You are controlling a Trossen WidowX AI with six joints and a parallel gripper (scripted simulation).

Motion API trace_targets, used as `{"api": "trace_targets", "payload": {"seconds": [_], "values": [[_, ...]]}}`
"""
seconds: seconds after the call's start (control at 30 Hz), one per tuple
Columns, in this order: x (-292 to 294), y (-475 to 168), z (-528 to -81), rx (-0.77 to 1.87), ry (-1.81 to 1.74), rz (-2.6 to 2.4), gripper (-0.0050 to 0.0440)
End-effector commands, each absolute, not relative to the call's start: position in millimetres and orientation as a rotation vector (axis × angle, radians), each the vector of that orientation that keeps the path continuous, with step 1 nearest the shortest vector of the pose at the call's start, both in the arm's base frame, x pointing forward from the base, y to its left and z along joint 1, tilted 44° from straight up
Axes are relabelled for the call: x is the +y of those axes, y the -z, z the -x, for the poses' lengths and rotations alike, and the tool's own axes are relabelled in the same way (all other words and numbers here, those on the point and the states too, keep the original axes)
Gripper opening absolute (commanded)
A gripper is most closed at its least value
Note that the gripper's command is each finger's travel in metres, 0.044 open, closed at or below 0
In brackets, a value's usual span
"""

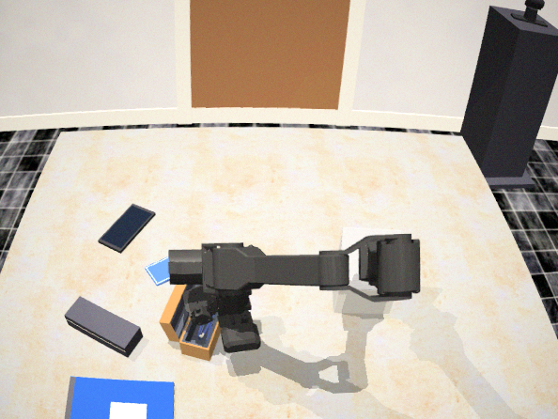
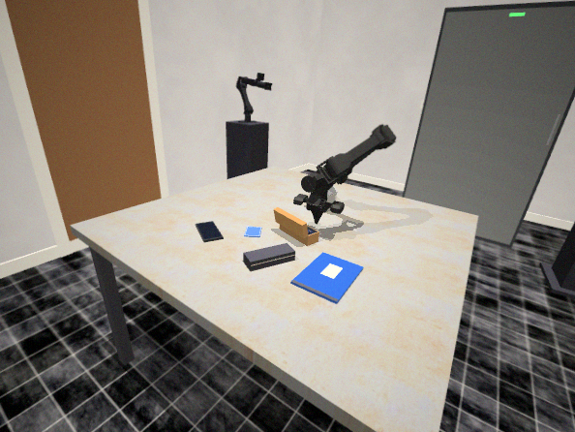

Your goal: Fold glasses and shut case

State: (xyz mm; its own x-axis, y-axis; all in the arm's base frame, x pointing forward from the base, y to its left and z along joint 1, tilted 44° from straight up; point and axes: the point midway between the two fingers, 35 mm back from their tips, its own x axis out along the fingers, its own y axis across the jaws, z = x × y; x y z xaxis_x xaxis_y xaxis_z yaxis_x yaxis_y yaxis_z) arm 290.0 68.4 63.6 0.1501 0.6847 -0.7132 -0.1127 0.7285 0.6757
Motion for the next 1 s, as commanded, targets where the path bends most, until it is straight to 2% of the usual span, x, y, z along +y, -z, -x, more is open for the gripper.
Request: {"api": "trace_targets", "payload": {"seconds": [0.0,0.97], "values": [[68.9,-64.0,-294.3,1.309,-0.613,-0.537,0.0000],[69.6,-66.0,-300.3,1.309,-0.613,-0.537,0.0000]]}}
